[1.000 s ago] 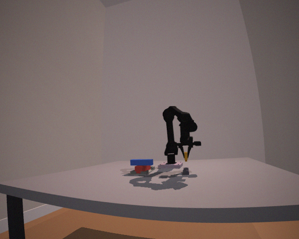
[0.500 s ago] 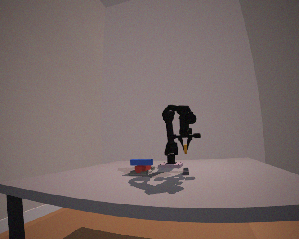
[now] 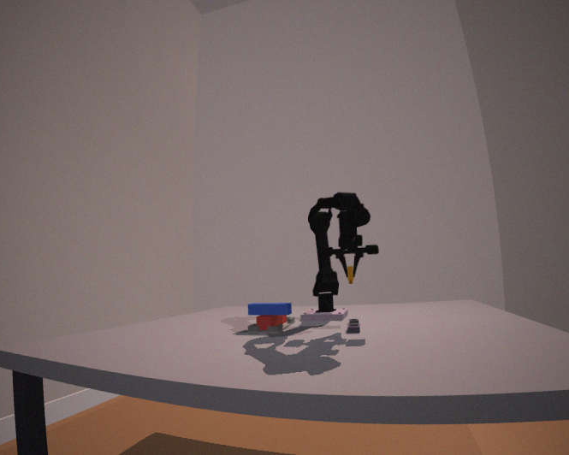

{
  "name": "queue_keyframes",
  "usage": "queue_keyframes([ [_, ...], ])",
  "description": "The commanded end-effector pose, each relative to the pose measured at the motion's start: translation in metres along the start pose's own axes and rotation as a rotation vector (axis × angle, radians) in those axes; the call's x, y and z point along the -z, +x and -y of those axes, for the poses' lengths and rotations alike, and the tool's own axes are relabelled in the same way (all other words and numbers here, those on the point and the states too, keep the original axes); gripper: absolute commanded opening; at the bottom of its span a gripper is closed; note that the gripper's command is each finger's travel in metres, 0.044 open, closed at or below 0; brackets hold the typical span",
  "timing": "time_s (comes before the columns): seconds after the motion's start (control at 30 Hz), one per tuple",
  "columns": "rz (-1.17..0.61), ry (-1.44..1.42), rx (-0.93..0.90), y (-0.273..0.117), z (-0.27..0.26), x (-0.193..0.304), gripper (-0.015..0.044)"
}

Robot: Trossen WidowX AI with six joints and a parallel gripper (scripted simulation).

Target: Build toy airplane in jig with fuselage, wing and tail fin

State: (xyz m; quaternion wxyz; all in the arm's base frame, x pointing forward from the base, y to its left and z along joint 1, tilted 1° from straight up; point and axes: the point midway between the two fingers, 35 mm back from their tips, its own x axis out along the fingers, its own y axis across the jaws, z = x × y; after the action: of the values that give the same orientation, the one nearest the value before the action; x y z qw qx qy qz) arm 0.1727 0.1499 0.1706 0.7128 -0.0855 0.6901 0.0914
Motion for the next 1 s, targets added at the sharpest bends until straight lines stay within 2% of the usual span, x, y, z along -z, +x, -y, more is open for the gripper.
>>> queue_keyframes([
  [0.0,0.01,0.034,0.011,0.001,0.01,-0.004,0.0],
  [0.97,0.009,0.082,0.036,0.019,0.096,-0.026,0.0],
])
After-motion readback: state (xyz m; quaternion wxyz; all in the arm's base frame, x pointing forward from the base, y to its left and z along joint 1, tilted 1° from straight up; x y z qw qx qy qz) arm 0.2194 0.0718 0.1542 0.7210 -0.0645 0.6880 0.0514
